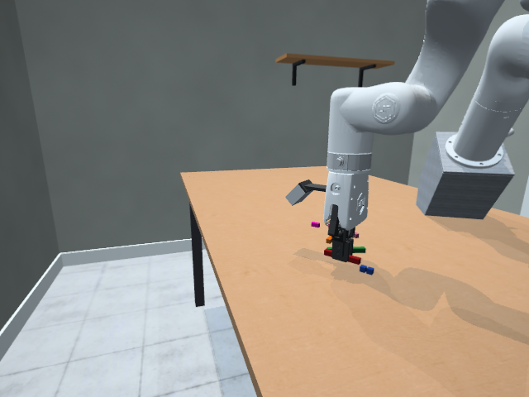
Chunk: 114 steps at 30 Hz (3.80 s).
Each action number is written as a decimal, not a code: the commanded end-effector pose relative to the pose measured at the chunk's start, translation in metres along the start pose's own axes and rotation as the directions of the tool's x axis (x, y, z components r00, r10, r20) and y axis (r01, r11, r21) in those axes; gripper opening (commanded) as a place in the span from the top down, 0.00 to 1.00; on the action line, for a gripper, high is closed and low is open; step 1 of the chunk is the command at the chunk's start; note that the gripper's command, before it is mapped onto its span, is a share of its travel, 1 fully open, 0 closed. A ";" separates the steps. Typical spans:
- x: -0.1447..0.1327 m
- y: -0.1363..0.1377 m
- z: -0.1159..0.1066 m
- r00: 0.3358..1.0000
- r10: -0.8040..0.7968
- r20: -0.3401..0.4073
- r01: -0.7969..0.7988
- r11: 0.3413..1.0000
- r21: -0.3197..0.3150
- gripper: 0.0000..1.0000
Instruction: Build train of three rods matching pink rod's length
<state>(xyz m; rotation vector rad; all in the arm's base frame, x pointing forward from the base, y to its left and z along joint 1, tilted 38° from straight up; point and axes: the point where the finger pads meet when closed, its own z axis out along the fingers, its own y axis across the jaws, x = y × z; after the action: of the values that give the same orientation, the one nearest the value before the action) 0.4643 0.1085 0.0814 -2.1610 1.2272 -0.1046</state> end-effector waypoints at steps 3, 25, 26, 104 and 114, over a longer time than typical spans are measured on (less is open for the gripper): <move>0.000 -0.001 -0.001 1.000 0.000 -0.001 0.000 1.000 0.002 0.96; 0.000 -0.001 -0.001 1.000 0.000 -0.001 0.000 1.000 0.002 0.96; 0.000 -0.001 -0.001 1.000 0.000 -0.001 0.000 1.000 0.002 0.96; 0.001 0.000 0.012 1.000 0.000 -0.001 0.000 1.000 0.002 0.96; 0.001 0.000 0.012 1.000 0.000 -0.001 0.000 1.000 0.002 0.96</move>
<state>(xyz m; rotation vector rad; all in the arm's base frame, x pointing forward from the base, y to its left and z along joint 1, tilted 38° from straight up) 0.4687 0.1143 0.0710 -2.1610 1.2272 -0.1045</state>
